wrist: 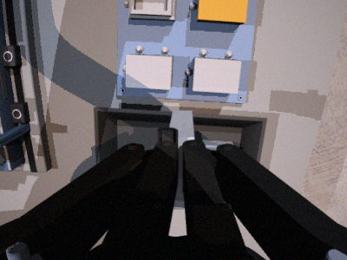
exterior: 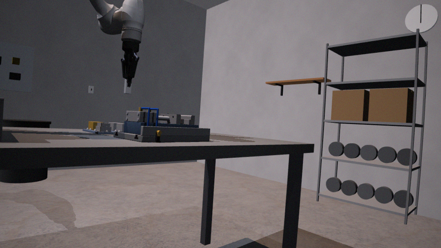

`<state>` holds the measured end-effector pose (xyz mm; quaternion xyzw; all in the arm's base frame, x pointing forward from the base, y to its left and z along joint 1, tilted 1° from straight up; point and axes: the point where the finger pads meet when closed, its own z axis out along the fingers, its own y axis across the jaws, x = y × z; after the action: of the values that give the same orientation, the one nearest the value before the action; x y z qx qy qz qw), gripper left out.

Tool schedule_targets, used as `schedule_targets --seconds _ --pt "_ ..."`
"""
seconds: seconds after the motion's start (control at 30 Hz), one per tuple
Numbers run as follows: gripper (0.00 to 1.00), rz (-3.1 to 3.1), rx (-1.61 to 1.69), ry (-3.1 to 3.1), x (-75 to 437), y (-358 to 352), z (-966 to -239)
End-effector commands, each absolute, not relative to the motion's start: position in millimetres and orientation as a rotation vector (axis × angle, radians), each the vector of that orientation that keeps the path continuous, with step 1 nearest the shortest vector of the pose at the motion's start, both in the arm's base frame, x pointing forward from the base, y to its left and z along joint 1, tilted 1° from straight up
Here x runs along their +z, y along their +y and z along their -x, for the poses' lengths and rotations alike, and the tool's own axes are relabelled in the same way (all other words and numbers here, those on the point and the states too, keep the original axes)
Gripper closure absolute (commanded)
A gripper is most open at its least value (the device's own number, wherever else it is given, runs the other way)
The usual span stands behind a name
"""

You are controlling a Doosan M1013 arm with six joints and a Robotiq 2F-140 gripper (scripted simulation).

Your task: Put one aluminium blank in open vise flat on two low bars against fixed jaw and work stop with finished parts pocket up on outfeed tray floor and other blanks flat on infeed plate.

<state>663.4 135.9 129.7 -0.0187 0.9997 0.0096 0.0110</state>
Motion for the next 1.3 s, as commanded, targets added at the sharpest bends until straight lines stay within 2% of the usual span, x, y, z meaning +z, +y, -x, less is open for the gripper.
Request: schedule_targets --seconds 0.0,1.27 --pt "1.00 0.058 0.030 3.119 129.2 135.9 -663.4" --pt "1.00 0.058 0.030 3.119 72.9 134.7 -665.4"
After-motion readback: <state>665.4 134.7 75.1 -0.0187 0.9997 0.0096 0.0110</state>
